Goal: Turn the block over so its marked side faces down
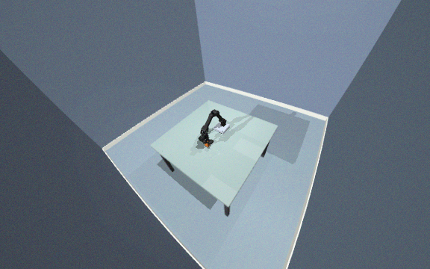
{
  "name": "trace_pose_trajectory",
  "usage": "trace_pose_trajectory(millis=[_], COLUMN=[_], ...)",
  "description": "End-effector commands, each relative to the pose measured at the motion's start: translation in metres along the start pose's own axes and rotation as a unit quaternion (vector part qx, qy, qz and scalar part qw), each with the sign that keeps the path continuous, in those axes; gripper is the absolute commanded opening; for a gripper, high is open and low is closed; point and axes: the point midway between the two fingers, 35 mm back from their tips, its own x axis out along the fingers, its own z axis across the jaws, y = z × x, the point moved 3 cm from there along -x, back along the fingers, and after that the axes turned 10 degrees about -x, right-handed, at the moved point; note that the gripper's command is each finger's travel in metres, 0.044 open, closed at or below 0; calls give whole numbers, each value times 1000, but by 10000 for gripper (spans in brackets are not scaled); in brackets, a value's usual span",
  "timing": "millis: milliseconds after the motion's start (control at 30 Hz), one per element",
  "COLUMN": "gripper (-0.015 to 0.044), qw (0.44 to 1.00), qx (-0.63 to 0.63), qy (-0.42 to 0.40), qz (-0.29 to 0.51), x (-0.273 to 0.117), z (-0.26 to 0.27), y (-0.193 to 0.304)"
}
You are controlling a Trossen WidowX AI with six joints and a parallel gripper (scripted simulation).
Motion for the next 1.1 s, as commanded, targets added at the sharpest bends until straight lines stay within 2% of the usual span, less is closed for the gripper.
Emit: trace_pose_trajectory(millis=[0, 233, 1067], gripper=[0, 0, 0], qw=[1000, 1000, 982], qx=[3, 3, 2], qy=[0, 0, 33], qz=[-7, -12, -187], x=[-22, -26, -16], z=[0, 0, 2], y=[-2, -2, 7])
